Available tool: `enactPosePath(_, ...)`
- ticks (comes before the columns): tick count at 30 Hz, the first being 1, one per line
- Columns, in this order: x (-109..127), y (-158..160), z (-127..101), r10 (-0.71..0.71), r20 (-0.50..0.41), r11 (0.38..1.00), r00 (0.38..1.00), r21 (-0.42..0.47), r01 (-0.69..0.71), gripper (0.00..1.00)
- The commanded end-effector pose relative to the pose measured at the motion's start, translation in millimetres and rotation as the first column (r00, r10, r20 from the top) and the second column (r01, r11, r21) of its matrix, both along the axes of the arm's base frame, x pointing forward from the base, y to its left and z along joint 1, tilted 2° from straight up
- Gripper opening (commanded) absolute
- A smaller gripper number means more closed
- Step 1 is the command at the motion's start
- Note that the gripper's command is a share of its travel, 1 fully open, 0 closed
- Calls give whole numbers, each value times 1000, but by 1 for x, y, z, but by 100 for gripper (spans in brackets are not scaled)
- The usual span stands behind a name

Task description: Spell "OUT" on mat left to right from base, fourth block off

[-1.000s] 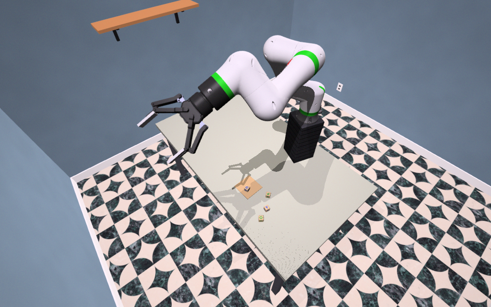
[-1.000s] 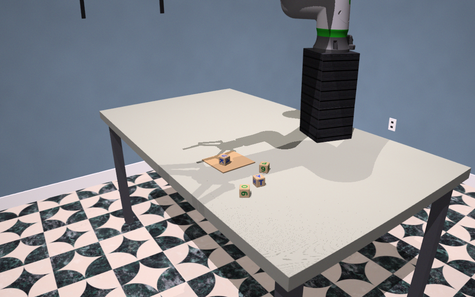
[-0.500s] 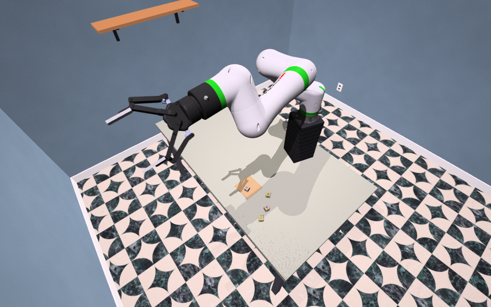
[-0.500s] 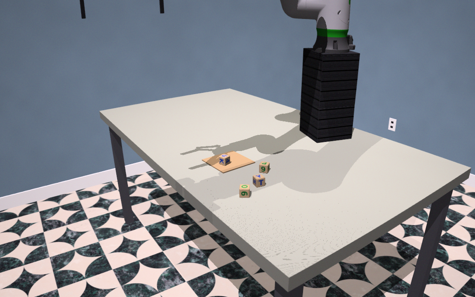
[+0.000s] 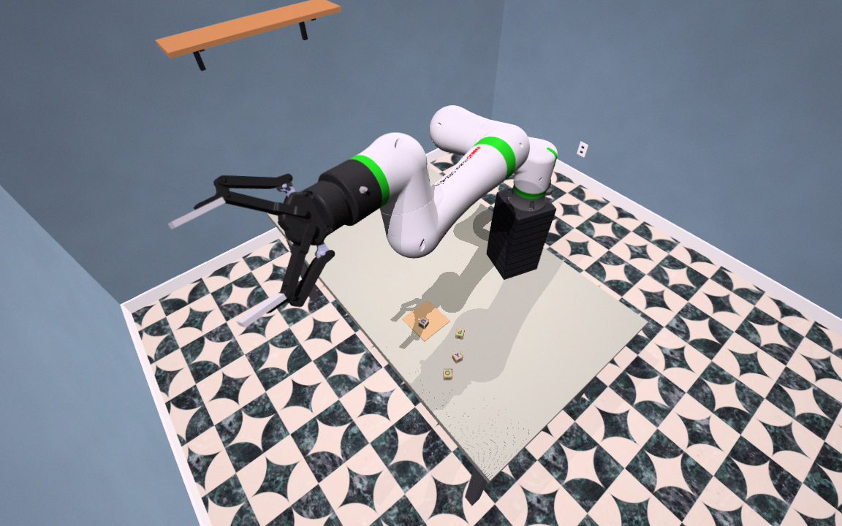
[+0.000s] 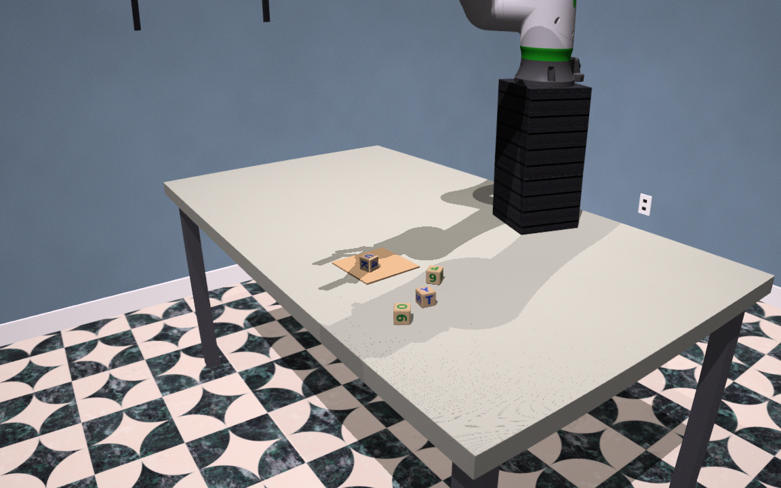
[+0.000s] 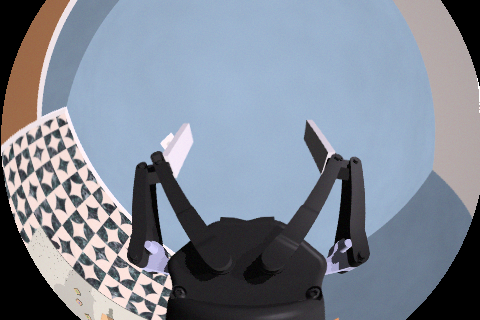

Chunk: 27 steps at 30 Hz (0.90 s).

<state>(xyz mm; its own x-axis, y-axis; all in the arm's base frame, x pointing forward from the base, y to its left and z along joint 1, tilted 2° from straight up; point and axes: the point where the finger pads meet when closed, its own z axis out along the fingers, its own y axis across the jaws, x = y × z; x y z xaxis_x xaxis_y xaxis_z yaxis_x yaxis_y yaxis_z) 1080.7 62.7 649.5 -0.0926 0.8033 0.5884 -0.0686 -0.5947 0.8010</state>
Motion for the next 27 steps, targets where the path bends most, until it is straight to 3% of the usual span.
enactPosePath(1, 10, 15, 6, 33, 68, 998, 997, -51, -29, 100)
enactPosePath(2, 12, 36, 7, 80, 98, 992, 992, -110, -69, 100)
enactPosePath(4, 12, 47, 6, 106, 111, 986, 988, -142, -89, 100)
enactPosePath(8, 12, 48, 6, 107, 112, 985, 988, -144, -91, 100)
enactPosePath(9, 11, 79, -1, 179, 139, 963, 974, -230, -144, 100)
enactPosePath(27, 11, 81, -2, 185, 141, 960, 973, -237, -148, 100)
